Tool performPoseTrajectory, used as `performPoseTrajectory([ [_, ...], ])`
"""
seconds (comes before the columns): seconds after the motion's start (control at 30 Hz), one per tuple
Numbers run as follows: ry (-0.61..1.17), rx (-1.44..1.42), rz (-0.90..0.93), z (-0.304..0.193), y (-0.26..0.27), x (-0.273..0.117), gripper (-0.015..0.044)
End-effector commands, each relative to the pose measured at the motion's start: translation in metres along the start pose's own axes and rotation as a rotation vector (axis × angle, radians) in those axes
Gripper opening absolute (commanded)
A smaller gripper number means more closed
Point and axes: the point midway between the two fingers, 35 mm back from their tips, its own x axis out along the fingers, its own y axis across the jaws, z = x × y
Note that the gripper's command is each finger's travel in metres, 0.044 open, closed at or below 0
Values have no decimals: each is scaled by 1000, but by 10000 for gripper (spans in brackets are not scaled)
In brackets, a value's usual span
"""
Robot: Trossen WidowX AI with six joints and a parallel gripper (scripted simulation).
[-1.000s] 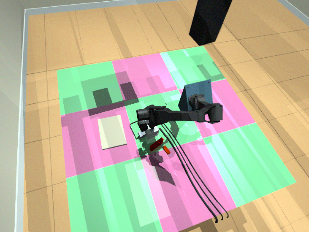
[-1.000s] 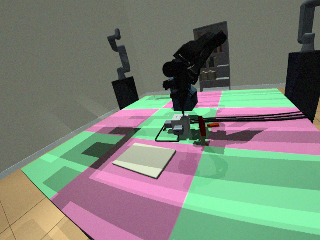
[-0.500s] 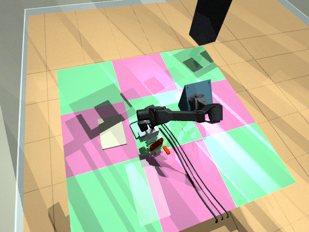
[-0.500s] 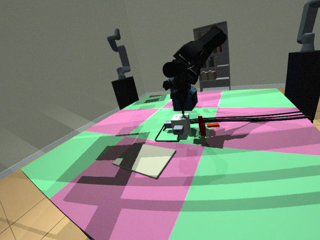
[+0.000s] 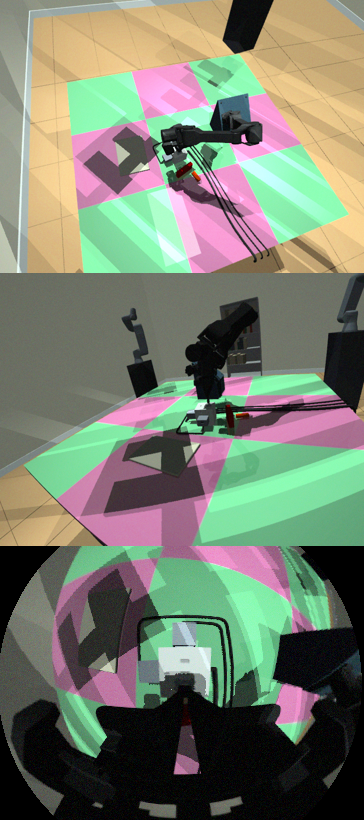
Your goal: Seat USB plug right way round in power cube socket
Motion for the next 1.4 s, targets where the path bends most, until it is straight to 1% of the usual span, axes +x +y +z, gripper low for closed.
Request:
performPoseTrajectory([
  [0.0, -3, 2, -2, 0, -1, 1, 0],
  [1.37, -3, 2, -2, 0, -1, 6, 0],
])
